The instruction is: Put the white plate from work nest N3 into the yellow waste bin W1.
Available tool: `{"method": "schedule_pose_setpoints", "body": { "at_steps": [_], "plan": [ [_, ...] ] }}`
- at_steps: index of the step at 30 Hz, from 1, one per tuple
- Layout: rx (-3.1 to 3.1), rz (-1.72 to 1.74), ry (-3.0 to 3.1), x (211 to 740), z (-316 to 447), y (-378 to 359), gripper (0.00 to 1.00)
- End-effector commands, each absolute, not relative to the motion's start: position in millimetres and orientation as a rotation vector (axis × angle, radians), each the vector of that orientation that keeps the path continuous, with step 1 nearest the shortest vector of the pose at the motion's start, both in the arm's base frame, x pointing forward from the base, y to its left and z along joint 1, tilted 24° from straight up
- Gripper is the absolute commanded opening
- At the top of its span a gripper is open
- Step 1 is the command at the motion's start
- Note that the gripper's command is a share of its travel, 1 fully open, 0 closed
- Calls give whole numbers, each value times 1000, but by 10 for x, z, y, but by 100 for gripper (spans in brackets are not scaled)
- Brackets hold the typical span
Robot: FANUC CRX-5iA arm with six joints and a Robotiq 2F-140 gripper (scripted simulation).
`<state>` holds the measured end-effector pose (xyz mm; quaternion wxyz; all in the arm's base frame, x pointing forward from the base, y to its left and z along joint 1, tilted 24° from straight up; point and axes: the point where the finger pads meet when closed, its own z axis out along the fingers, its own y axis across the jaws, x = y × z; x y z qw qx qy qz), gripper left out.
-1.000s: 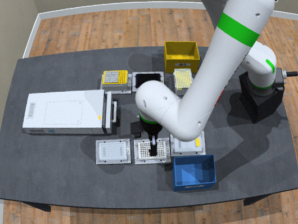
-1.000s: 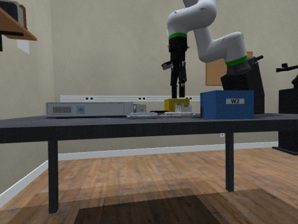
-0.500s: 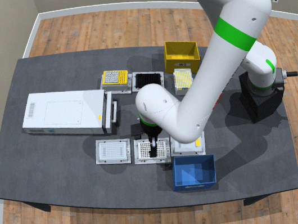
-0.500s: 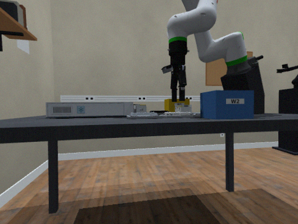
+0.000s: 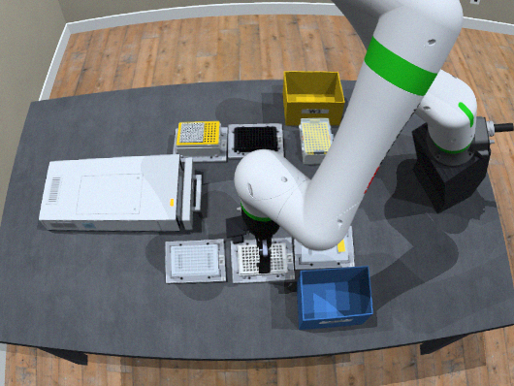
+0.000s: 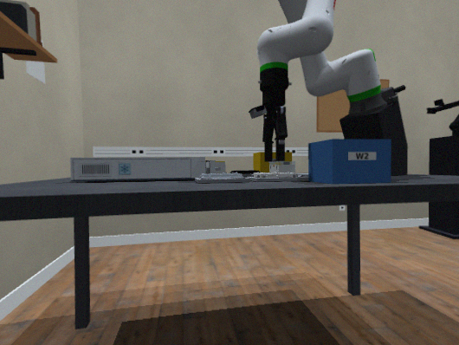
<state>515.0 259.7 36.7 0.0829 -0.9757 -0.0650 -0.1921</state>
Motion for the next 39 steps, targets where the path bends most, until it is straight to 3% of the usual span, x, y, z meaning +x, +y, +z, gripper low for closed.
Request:
{"method": "schedule_pose_setpoints", "body": {
  "at_steps": [1,39],
  "plan": [
    [-2912,-575,-194,5172,329,2609,70],
    [-2912,-575,-194,5303,1,2676,70]
  ]
}}
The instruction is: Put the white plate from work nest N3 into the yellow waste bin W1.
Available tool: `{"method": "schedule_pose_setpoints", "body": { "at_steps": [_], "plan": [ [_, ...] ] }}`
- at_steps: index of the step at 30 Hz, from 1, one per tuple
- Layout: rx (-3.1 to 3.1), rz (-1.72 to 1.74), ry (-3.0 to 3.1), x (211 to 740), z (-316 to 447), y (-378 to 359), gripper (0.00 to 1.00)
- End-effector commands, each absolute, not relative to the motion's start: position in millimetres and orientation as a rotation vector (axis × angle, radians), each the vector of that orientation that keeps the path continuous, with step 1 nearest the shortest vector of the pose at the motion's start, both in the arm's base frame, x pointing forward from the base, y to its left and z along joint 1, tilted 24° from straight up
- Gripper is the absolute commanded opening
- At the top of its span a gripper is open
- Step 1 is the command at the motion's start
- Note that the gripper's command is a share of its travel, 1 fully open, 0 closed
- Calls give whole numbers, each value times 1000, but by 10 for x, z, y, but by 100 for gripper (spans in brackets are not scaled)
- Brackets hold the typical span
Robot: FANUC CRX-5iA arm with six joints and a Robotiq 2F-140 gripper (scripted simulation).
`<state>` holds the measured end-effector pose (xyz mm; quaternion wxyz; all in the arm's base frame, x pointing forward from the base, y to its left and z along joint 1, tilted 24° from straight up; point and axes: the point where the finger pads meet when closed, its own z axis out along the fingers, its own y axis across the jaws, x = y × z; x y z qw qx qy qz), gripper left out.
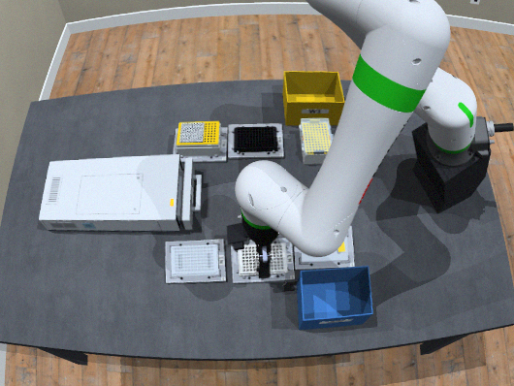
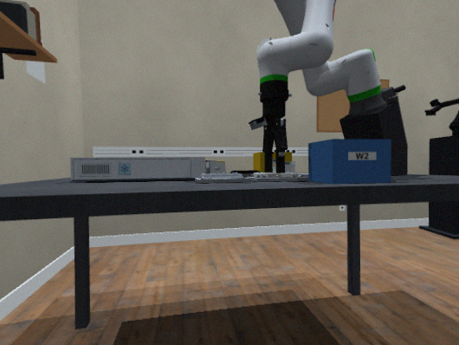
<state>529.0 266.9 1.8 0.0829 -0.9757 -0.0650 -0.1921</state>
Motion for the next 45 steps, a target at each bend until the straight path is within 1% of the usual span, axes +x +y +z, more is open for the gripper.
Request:
{"method": "schedule_pose_setpoints", "body": {
  "at_steps": [1,18,44,45],
  "plan": [
    [-2912,-575,-194,5308,-11,2678,70],
    [-2912,-575,-194,5341,-93,2695,70],
    [-2912,-575,-194,5335,-79,2692,59],
    [-2912,-575,-194,5335,-78,2692,10]
  ]
}}
